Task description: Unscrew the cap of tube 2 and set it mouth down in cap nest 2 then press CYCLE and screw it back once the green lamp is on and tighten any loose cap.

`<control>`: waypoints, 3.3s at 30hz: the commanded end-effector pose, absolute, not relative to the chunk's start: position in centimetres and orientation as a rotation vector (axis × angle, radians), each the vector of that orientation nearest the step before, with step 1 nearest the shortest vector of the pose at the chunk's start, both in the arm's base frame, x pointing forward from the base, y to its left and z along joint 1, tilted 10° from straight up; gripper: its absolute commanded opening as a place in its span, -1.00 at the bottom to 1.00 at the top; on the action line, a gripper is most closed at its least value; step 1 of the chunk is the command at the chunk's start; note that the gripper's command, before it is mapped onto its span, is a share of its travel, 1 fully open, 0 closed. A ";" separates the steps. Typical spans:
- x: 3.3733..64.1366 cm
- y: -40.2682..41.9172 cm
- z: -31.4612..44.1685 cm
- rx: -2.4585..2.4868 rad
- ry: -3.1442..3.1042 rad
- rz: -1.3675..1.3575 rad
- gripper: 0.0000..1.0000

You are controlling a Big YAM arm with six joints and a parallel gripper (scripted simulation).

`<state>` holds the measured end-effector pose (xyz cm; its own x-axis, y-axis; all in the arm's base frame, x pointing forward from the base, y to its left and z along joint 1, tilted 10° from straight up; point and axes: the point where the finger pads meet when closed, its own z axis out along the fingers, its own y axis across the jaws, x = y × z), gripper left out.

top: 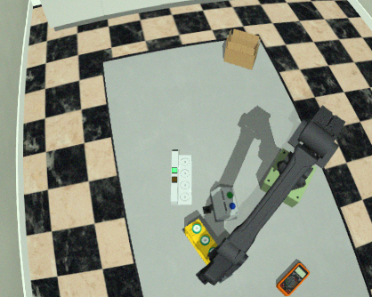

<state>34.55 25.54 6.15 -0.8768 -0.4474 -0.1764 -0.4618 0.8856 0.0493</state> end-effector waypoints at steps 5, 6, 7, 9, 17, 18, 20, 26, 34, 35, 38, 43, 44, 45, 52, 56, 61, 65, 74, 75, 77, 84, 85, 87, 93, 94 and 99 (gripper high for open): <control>34.3 25.6 5.5 -0.564 2.944 0.144 -1.00; 34.3 25.6 5.5 -0.564 2.944 0.144 -1.00; 34.3 25.6 5.5 -0.564 2.944 0.144 -1.00; 34.3 25.6 5.5 -0.564 2.944 0.144 -1.00; 34.3 25.6 5.5 -0.564 2.944 0.144 -1.00; 34.3 25.6 5.5 -0.564 2.944 0.144 -1.00; 34.3 25.6 5.5 -0.564 2.944 0.144 -1.00; 34.3 25.6 5.5 -0.564 2.944 0.144 -1.00; 35.3 26.1 7.0 -0.568 2.905 0.162 -0.02; 35.3 26.1 7.0 -0.568 2.905 0.162 -0.02; 35.3 26.1 7.0 -0.568 2.905 0.162 -0.02; 35.8 26.5 9.9 -0.549 2.879 0.183 -0.02; 35.7 26.5 10.2 -0.548 2.879 0.183 -0.02; 35.7 26.5 10.2 -0.548 2.879 0.183 -0.02; 35.6 26.1 12.1 -0.561 2.874 0.182 -0.02; 35.4 25.8 13.3 -0.561 2.873 0.182 -0.02; 35.0 22.3 11.1 -0.895 2.817 0.128 -0.02; 35.7 20.8 11.0 -0.892 2.808 0.129 -0.02; 38.3 15.1 10.3 -0.895 2.819 0.121 -0.02; 38.5 15.6 10.8 -0.893 2.809 0.119 -0.02; 37.5 15.8 8.9 -0.934 2.829 0.123 -0.02; 38.0 15.2 7.4 -0.906 2.837 0.115 -0.02; 38.0 15.5 7.1 -0.915 2.835 0.115 -0.02; 38.0 15.7 6.5 -0.911 2.836 0.116 -0.02; 38.9 16.0 7.2 -0.894 2.811 0.120 -0.02; 38.9 16.0 7.2 -0.894 2.811 0.120 -0.02; 38.8 16.3 6.3 -0.905 2.818 0.118 -0.02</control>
<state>37.98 15.64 6.26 -0.8057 -0.5647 -0.1790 -0.5778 0.8158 0.0270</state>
